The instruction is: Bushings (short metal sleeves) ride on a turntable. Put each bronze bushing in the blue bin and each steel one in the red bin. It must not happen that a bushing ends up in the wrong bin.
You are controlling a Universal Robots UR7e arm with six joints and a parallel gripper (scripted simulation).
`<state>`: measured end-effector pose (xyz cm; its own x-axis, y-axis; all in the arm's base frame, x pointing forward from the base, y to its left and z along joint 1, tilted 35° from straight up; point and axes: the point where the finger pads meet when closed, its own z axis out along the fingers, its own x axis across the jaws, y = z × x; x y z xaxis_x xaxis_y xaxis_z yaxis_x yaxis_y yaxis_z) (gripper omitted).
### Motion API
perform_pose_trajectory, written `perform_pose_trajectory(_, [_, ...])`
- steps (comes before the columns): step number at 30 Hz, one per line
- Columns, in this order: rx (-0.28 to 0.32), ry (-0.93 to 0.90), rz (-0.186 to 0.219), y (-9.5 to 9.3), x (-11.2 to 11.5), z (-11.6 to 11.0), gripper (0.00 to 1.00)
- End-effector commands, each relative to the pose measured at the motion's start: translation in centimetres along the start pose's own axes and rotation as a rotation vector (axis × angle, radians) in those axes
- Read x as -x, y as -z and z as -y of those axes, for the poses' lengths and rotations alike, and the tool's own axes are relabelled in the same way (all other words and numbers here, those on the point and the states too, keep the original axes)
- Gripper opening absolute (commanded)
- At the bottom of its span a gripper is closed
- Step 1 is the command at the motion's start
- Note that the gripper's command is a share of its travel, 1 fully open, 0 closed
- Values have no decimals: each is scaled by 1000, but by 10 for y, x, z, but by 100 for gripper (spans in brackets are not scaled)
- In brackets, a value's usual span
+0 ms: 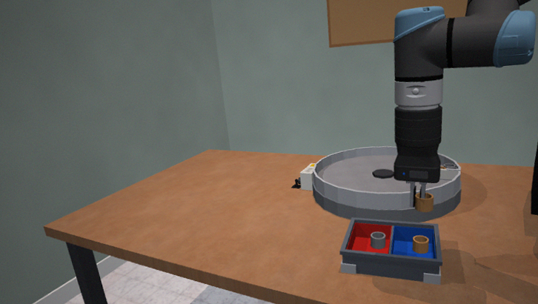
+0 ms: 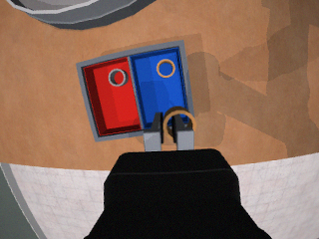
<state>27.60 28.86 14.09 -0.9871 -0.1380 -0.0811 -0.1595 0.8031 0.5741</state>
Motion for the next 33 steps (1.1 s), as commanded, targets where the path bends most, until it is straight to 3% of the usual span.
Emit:
perform_pose_trajectory(1, [-2, -1, 1, 0, 1, -2, 0])
perform_pose_trajectory(19, [-1, 0, 1, 0, 1, -2, 0])
perform_pose_trajectory(22, [-1, 0, 1, -16, 1, -2, 0])
perform_pose_trajectory(29, [-1, 0, 1, -26, 1, -2, 0])
perform_pose_trajectory(33, [-1, 0, 1, -48, 1, -2, 0])
